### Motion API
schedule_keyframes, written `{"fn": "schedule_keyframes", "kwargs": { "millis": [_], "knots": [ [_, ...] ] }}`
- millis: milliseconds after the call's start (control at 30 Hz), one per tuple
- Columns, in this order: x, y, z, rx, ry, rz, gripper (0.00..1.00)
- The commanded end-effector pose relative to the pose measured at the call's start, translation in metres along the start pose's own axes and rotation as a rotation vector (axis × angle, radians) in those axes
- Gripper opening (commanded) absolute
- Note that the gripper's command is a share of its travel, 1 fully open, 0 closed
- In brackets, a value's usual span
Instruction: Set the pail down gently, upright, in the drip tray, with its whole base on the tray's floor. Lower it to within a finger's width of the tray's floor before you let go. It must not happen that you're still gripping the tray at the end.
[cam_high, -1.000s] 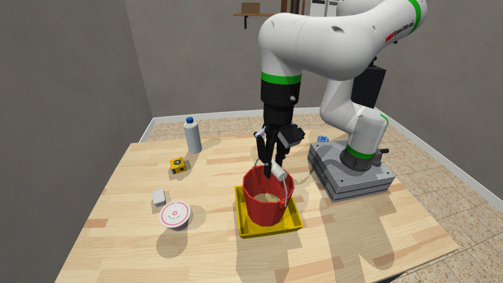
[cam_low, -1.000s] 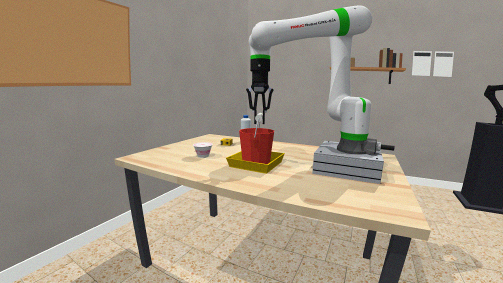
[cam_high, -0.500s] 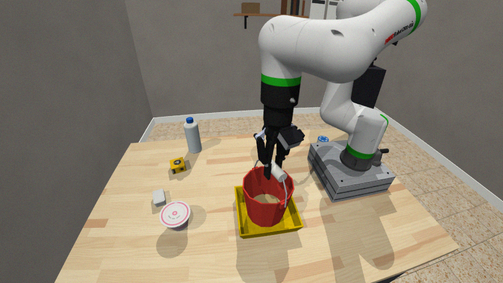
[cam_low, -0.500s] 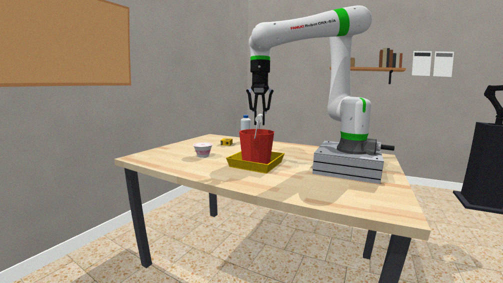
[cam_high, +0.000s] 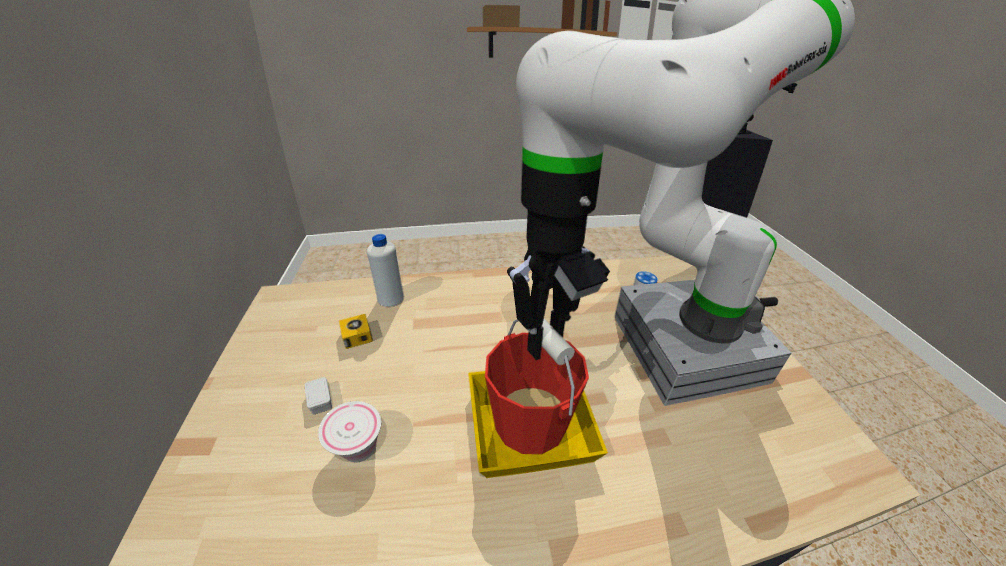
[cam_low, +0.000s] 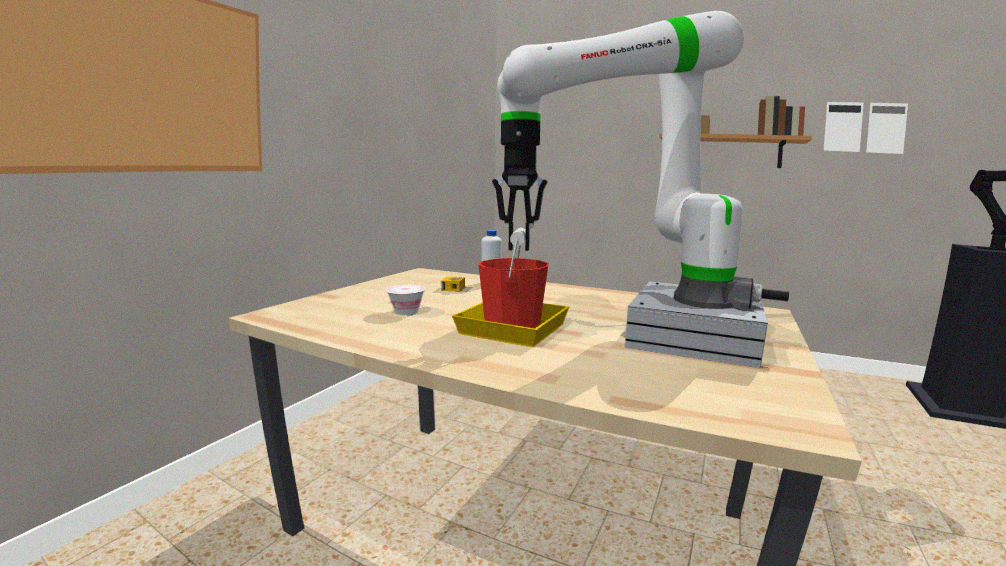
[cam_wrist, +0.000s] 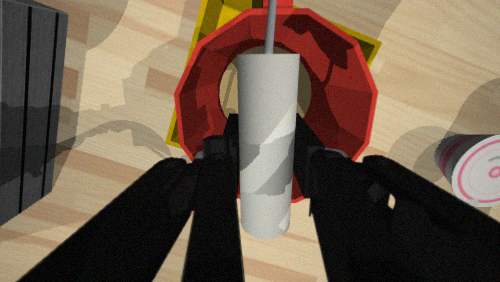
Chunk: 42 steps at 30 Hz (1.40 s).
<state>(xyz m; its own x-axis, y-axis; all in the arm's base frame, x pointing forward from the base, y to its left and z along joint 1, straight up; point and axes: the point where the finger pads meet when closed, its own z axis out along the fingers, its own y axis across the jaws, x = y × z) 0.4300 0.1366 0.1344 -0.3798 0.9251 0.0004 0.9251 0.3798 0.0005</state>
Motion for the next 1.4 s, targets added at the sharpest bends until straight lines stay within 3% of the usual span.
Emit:
{"fn": "schedule_keyframes", "kwargs": {
  "millis": [0, 1000, 1033, 1367],
  "knots": [
    [-0.0002, 0.0006, -0.0010, -0.002, 0.000, 0.000, 0.10],
    [-0.0002, 0.0006, -0.0010, -0.002, 0.000, 0.000, 0.10],
    [-0.0002, 0.0006, -0.0010, -0.002, 0.000, 0.000, 1.00],
    [-0.0002, 0.0006, -0.0010, -0.002, 0.000, 0.000, 1.00]
  ]
}}
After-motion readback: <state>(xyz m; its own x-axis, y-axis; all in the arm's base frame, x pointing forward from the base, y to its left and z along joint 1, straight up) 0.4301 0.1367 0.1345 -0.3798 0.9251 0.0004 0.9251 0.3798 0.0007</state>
